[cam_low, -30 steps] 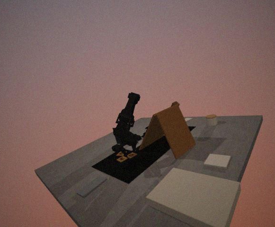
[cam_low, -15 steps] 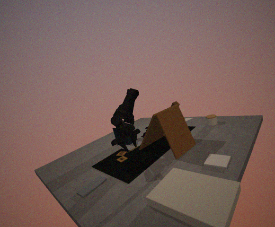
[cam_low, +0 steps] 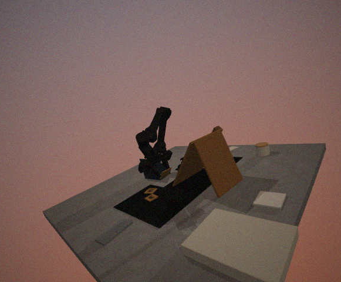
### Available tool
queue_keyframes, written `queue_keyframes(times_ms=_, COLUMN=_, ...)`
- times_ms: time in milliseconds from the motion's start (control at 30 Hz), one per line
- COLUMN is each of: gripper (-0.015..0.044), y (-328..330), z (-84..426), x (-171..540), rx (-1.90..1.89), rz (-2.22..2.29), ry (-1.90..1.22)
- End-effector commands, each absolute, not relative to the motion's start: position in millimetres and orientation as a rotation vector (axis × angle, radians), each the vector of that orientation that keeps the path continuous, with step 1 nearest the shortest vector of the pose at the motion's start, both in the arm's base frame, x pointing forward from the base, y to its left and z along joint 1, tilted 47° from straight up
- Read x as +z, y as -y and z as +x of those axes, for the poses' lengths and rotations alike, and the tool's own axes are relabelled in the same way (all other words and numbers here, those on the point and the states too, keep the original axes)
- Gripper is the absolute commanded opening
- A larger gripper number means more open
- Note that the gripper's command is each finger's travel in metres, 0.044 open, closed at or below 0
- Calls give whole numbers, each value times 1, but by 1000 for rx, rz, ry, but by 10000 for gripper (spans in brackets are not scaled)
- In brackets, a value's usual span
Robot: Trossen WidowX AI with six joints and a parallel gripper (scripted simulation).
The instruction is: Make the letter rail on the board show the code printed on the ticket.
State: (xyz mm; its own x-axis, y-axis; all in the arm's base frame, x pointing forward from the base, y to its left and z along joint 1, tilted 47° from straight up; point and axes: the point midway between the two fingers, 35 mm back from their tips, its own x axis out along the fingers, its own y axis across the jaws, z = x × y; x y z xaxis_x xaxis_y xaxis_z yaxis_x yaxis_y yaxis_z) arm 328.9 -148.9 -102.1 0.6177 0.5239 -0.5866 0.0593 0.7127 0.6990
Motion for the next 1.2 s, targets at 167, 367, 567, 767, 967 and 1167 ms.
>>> queue_keyframes(times_ms=167, gripper=0, y=151, z=328, x=-92, rx=292, rz=749, ry=-822)
queue_keyframes(times_ms=367, gripper=0, y=151, z=328, x=-91, rx=292, rz=749, ry=-822)
queue_keyframes(times_ms=567, gripper=0, y=150, z=328, x=-91, rx=292, rz=749, ry=-822)
queue_keyframes(times_ms=767, gripper=0, y=148, z=329, x=-89, rx=293, rz=749, ry=-822)
queue_keyframes(times_ms=967, gripper=0, y=146, z=329, x=-87, rx=293, rz=749, ry=-822)
queue_keyframes(times_ms=1167, gripper=0, y=144, z=329, x=-85, rx=293, rz=750, ry=-822)
